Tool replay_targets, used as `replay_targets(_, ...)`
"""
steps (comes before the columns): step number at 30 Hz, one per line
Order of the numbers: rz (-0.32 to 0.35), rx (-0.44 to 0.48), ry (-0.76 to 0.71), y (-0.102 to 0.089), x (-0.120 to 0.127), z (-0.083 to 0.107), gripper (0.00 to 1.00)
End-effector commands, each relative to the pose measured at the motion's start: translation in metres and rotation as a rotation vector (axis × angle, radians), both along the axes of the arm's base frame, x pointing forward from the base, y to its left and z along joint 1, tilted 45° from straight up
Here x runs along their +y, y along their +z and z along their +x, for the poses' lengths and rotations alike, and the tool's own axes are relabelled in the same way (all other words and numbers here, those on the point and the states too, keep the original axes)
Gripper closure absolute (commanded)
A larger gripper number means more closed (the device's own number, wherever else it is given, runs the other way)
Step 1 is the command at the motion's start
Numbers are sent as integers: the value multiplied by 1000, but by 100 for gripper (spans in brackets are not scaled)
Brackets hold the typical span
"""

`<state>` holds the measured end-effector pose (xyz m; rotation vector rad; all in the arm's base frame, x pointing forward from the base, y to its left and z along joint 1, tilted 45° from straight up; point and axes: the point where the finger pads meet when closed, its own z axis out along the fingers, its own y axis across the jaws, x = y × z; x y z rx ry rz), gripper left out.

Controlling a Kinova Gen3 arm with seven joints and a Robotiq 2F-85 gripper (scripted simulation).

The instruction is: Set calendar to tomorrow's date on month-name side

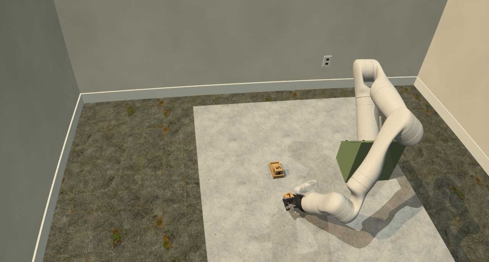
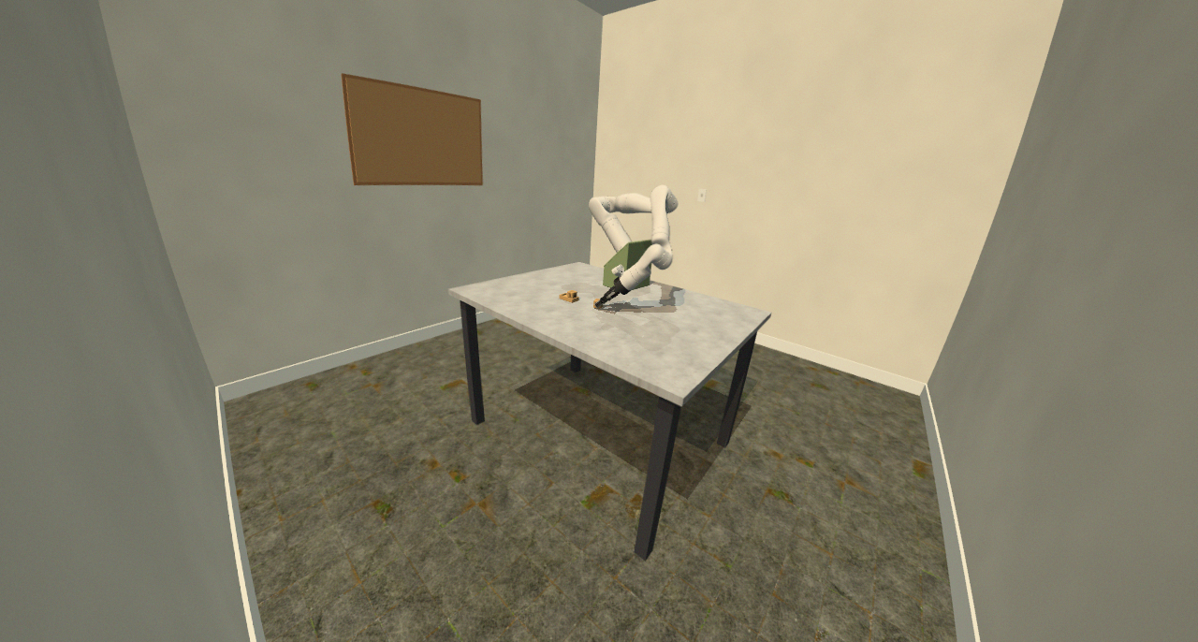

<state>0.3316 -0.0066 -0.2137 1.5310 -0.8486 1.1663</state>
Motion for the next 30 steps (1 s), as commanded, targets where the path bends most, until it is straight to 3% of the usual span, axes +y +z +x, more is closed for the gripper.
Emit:
replay_targets(1, 6, -3, 3, 6, 8, 1, 72)
replay_targets(11, 6, -3, 3, 34, 37, 2, 72)
replay_targets(30, 6, -3, 3, 45, 48, 2, 72)
